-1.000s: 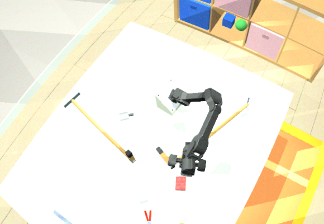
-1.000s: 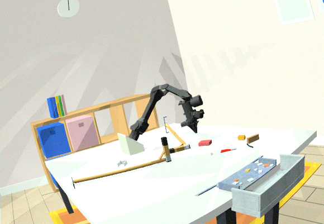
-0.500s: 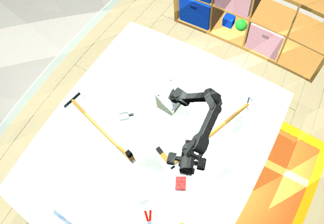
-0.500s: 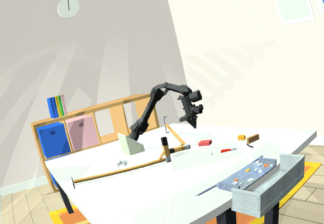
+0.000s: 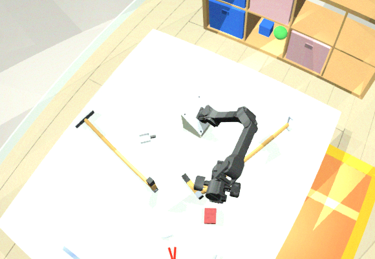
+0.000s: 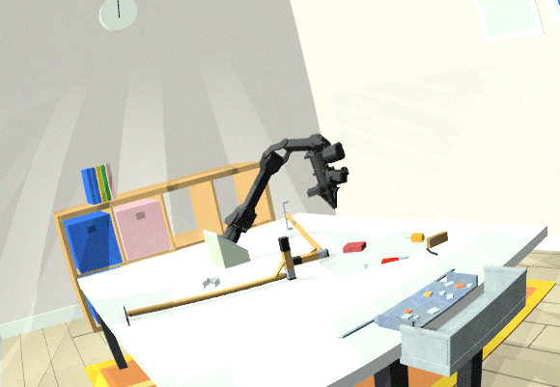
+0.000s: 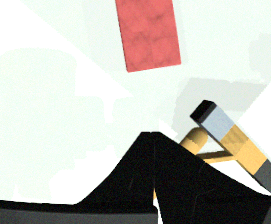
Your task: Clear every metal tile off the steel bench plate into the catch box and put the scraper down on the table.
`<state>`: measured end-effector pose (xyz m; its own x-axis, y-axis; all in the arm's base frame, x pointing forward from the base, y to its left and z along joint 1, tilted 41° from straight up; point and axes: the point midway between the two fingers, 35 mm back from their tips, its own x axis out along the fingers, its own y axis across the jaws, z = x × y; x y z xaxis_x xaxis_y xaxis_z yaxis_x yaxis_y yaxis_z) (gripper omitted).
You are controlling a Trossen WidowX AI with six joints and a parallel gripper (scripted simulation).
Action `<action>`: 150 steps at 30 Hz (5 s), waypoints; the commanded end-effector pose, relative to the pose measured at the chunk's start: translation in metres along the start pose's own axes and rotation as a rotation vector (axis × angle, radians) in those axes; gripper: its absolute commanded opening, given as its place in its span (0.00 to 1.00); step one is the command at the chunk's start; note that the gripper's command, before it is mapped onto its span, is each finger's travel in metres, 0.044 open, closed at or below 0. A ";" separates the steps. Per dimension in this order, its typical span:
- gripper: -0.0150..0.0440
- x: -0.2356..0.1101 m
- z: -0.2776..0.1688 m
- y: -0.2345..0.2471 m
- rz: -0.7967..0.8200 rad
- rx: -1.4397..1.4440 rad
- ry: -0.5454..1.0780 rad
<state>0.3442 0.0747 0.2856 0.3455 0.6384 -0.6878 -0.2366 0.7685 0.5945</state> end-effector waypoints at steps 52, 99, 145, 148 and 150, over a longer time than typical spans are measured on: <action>1.00 -0.029 -0.026 -0.254 -0.207 0.433 -0.402; 1.00 0.032 -0.036 -0.291 -0.232 0.487 -0.460; 0.38 0.073 -0.025 -0.301 -0.223 0.486 -0.453; 0.34 0.073 -0.025 -0.301 -0.223 0.486 -0.453; 0.25 0.072 -0.025 -0.301 -0.223 0.486 -0.453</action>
<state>0.4184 -0.1088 0.0466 0.7083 0.3070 -0.6356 0.2799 0.7046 0.6521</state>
